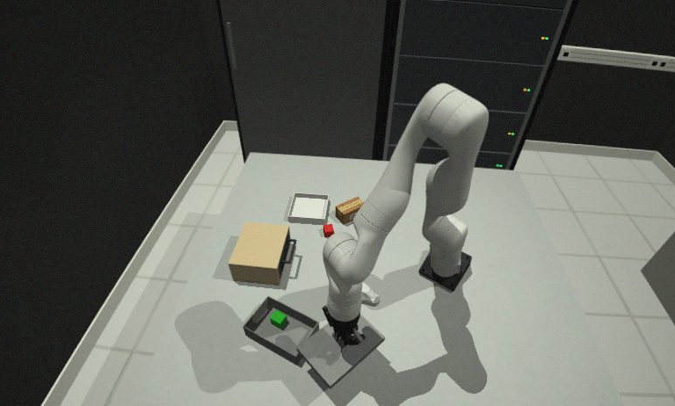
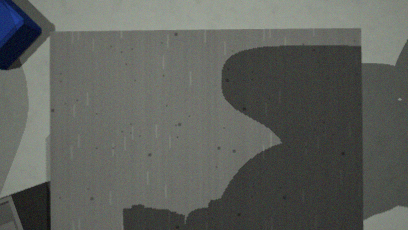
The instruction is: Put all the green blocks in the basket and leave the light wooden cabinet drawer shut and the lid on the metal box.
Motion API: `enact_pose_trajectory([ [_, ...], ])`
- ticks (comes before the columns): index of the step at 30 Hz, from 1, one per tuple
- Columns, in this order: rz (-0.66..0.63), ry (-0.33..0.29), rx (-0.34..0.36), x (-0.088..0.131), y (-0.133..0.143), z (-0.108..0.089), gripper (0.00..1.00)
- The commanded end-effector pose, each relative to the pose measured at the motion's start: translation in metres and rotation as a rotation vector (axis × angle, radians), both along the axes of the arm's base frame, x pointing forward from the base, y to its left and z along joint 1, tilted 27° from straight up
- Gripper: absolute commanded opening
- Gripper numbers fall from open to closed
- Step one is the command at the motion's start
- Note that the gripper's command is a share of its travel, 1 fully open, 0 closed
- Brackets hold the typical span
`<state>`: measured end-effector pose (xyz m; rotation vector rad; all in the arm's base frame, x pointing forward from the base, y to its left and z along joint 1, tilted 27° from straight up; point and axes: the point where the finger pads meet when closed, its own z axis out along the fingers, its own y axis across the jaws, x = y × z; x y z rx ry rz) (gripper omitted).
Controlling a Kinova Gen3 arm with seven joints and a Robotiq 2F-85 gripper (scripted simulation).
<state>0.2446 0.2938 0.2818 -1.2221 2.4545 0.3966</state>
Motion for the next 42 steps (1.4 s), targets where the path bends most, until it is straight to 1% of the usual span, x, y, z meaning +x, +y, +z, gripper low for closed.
enact_pose_trajectory([
  [1,0.004,0.004,0.001,0.000,0.003,-0.005,0.10],
  [16,0.003,0.004,0.000,0.006,0.016,-0.035,0.10],
  [18,0.003,0.004,0.000,0.006,0.016,-0.035,0.10],
  [33,0.002,0.003,0.000,0.012,0.028,-0.061,0.10],
  [36,0.002,0.002,0.001,0.013,0.029,-0.062,0.10],
  [42,0.002,0.003,0.000,0.014,0.032,-0.070,0.10],
])
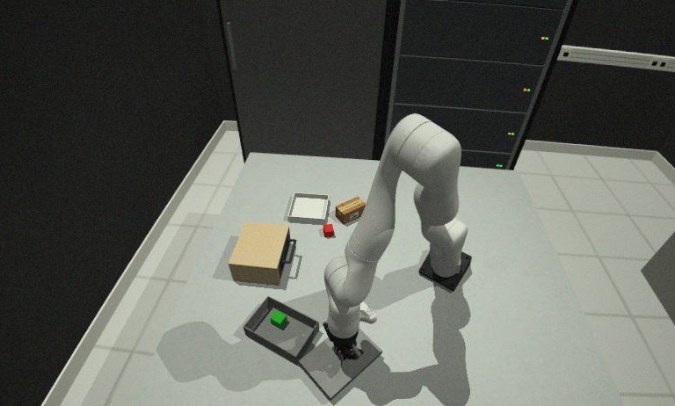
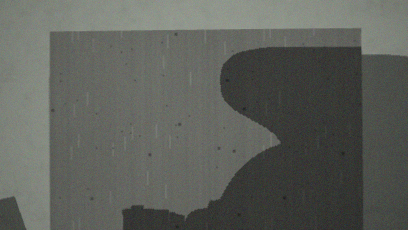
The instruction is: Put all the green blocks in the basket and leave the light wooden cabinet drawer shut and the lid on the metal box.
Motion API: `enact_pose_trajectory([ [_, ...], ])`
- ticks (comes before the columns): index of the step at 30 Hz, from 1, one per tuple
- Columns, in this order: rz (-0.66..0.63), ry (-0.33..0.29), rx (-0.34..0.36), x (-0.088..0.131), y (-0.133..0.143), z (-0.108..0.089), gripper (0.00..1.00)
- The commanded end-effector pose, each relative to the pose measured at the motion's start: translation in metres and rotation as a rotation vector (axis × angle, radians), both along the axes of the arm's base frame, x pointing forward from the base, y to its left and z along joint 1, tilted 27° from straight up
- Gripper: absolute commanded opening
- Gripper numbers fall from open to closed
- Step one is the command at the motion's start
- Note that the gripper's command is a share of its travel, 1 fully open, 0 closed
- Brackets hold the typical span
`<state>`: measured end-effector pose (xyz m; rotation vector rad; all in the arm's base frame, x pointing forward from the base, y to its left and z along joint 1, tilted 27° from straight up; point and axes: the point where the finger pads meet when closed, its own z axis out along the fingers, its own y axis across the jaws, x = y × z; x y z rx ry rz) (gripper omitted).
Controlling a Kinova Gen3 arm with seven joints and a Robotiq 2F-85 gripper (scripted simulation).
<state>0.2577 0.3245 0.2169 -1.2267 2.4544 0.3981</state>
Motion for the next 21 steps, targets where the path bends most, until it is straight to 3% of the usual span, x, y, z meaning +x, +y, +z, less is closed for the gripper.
enact_pose_trajectory([
  [1,-0.001,0.001,0.001,0.001,0.002,-0.006,0.10],
  [21,-0.004,0.001,0.001,0.004,0.006,-0.016,0.10],
])
